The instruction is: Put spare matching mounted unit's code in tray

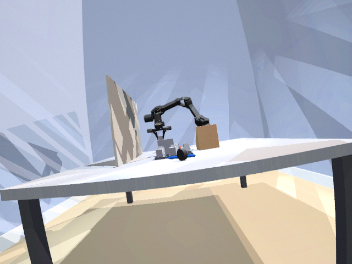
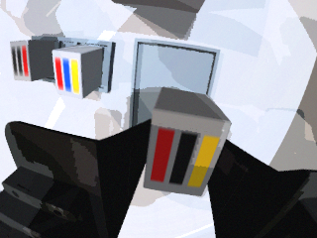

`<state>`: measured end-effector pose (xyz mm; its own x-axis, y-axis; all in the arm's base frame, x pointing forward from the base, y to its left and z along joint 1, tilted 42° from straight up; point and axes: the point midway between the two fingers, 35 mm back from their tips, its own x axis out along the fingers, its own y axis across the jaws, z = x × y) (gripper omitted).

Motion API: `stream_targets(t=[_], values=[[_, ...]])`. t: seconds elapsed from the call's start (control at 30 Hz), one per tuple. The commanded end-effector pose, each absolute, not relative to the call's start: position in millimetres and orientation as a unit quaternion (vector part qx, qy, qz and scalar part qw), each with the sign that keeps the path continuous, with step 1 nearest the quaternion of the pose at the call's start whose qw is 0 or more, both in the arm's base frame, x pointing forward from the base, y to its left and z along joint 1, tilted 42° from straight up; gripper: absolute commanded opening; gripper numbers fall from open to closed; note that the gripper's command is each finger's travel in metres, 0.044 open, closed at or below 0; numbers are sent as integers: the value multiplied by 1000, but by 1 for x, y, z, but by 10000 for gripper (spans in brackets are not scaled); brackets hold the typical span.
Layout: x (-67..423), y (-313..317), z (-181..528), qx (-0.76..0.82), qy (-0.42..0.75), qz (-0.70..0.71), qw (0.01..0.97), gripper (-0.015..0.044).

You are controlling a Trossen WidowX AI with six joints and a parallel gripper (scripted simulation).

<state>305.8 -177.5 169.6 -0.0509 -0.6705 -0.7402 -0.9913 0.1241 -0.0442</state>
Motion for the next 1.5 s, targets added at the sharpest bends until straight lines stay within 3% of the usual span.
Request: stream_targets(t=[0.0,1.47], values=[[306,-178,167,-612,677,256,318,0],[301,-205,139,-613,677,255,316,0]])
